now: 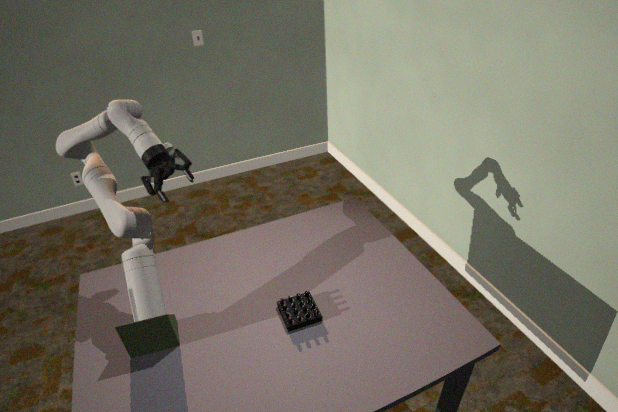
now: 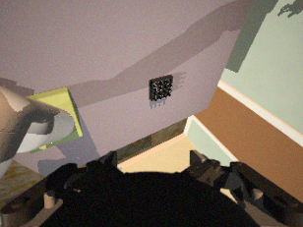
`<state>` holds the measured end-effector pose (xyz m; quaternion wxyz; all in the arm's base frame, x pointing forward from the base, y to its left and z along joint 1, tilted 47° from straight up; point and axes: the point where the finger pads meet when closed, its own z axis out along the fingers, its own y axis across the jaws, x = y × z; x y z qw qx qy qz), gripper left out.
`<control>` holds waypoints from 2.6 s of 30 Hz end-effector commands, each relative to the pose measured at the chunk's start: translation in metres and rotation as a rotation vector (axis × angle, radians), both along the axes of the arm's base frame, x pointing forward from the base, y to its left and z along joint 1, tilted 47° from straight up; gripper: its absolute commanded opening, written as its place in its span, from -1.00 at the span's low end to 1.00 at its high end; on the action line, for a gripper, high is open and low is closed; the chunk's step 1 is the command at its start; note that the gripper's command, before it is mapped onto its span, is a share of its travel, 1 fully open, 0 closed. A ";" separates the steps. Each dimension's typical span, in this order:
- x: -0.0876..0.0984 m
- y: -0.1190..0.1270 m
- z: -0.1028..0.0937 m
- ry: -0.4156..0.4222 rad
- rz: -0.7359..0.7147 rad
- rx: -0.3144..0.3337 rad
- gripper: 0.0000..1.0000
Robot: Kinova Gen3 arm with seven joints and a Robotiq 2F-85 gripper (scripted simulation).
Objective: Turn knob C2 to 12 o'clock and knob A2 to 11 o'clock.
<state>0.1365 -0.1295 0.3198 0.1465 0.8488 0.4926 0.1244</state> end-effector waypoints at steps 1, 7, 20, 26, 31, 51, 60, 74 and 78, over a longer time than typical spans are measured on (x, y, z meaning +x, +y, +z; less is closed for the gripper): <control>0.000 0.000 0.000 0.000 0.000 0.000 1.00; 0.000 0.000 0.000 0.000 0.000 0.000 1.00; 0.000 -0.001 0.000 0.000 -0.001 0.000 1.00; 0.004 -0.003 -0.001 0.003 -0.011 0.015 1.00; 0.014 -0.008 -0.003 0.013 -0.035 0.051 1.00; 0.093 -0.042 -0.053 0.105 -0.246 0.348 1.00; 0.144 -0.052 -0.111 0.187 -0.407 0.550 1.00; 0.197 -0.042 -0.209 0.322 -0.642 0.805 1.00; 0.209 -0.034 -0.238 0.365 -0.713 0.873 1.00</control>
